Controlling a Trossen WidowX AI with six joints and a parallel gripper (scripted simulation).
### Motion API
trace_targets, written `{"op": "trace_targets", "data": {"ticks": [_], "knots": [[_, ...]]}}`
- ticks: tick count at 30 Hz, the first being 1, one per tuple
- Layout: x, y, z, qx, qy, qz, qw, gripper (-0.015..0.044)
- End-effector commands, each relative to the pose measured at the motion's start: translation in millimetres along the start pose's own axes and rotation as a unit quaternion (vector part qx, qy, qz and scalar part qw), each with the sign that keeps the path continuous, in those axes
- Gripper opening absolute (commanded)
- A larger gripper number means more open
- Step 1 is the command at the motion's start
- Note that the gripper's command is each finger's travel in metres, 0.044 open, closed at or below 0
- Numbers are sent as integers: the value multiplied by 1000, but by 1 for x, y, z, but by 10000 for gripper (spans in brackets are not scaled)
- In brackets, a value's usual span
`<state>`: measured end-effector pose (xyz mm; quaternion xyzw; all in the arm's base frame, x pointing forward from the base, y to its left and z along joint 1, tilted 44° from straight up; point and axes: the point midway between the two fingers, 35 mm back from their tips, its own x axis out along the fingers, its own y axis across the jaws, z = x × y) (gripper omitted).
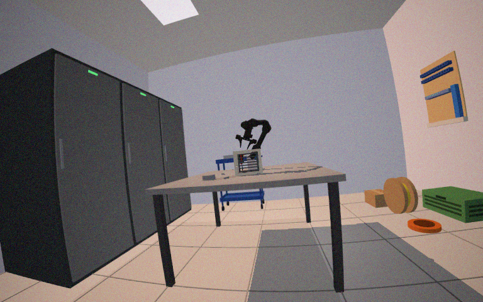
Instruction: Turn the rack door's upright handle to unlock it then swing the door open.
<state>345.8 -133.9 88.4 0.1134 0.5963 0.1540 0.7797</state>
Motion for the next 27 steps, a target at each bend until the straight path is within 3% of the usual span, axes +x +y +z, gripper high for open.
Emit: {"op": "trace_targets", "data": {"ticks": [1,15,27], "knots": [[4,-10,-9,22,24,41,999,284],[12,-35,-38,100,70,167,978,284],[21,-33,-39,103,72,172,977,284]]}}
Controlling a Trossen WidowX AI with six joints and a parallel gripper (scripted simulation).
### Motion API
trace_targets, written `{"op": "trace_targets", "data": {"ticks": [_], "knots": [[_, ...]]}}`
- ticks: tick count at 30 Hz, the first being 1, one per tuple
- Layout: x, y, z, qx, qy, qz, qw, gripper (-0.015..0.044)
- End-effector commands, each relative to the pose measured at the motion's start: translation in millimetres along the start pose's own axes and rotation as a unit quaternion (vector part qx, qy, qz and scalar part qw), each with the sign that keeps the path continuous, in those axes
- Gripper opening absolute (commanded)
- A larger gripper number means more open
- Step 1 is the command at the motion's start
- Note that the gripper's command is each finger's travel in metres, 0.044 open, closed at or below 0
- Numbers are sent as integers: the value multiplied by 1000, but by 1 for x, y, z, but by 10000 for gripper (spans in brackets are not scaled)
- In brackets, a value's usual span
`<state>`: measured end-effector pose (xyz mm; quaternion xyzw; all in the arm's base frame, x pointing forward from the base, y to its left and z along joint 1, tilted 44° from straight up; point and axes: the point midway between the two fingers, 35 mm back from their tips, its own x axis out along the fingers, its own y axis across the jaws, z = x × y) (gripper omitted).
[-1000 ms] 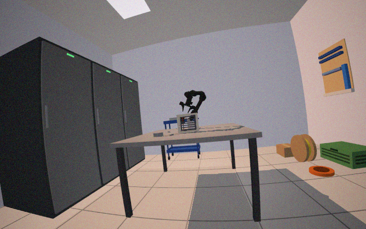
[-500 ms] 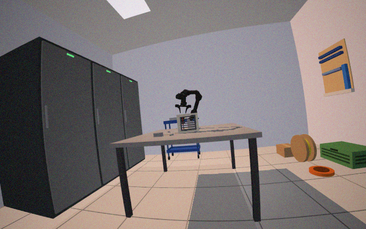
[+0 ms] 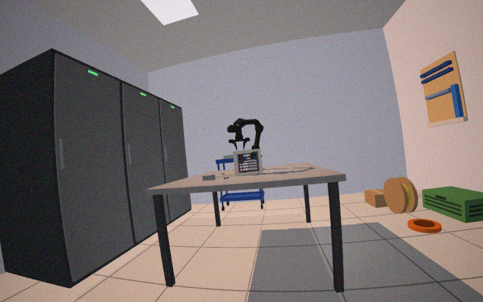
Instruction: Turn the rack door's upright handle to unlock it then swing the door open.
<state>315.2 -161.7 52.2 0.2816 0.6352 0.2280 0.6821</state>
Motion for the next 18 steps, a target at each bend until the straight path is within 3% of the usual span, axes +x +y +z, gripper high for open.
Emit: {"op": "trace_targets", "data": {"ticks": [1,18], "knots": [[8,0,1,-1,2,3,1000,284],[36,0,2,-1,1,4,1000,284]]}}
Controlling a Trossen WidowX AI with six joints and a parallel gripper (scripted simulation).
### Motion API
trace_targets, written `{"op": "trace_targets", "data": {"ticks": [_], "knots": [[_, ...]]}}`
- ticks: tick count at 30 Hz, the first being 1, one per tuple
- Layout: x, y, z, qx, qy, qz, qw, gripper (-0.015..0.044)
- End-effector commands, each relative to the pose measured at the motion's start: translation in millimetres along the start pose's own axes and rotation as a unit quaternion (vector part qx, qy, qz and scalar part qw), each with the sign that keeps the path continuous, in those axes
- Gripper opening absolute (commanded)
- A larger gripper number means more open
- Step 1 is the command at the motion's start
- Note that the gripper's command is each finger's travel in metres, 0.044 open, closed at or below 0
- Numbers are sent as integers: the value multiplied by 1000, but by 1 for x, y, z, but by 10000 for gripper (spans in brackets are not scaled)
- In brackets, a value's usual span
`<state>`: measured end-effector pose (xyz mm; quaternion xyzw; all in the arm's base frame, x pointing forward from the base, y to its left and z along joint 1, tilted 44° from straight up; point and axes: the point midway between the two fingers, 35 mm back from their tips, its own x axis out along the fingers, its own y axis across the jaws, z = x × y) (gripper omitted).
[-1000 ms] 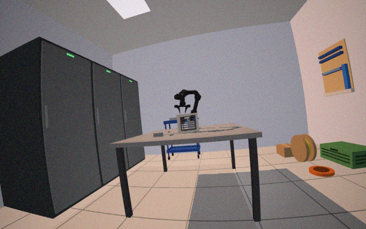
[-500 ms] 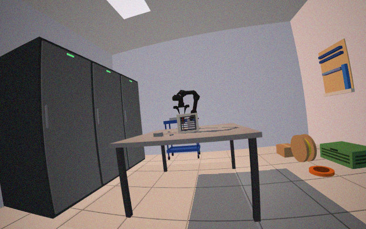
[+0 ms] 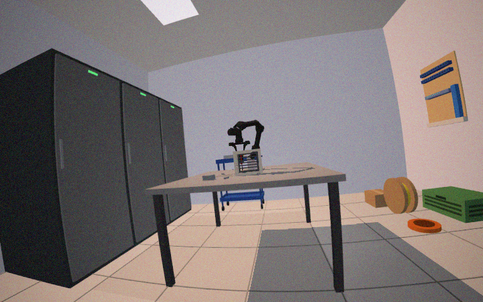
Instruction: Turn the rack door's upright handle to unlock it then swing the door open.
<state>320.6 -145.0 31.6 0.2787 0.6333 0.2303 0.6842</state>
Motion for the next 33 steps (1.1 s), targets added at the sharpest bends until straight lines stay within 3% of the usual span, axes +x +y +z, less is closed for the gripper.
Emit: {"op": "trace_targets", "data": {"ticks": [1,21,29,33], "knots": [[11,1,-1,3,2,4,1000,284],[40,3,-3,4,2,6,1000,284],[40,3,-3,4,2,6,1000,74],[40,3,-3,4,2,6,1000,47]]}}
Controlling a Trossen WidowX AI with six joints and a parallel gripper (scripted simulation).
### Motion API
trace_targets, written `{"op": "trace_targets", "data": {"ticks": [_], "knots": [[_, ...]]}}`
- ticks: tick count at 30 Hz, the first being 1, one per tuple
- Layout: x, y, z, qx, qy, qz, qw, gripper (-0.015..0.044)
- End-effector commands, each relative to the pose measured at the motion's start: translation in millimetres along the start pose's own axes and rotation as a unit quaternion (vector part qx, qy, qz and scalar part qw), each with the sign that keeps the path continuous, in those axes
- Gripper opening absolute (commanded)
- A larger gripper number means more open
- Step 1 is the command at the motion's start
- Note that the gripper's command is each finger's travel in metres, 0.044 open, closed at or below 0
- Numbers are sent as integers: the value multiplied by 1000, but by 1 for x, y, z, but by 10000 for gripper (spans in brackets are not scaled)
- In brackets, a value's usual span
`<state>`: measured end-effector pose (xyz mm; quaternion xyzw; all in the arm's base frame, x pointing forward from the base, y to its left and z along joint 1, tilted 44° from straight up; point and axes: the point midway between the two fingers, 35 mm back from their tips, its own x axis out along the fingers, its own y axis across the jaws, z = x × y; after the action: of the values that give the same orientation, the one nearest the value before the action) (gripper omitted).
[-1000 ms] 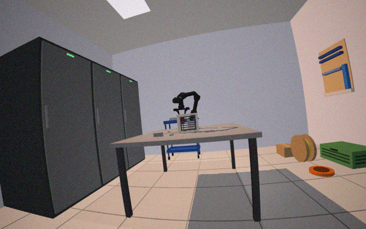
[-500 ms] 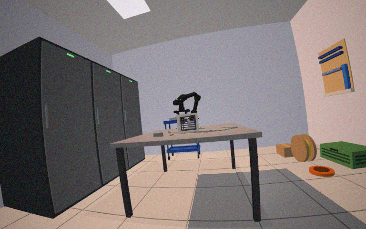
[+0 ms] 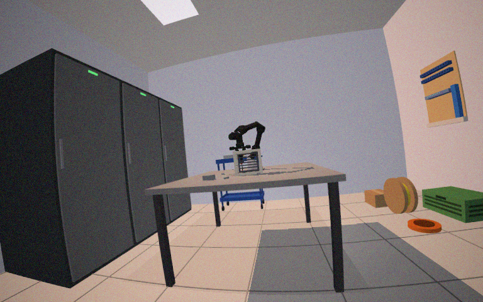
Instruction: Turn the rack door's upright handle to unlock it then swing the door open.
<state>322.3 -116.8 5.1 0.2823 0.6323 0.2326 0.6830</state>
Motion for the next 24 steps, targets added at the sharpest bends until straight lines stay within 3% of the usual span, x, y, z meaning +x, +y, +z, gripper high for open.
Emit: {"op": "trace_targets", "data": {"ticks": [1,10,24], "knots": [[2,0,-1,3,2,1,1000,41],[2,0,-1,19,2,1,1000,12],[2,0,-1,352,2,1,936,12]]}}
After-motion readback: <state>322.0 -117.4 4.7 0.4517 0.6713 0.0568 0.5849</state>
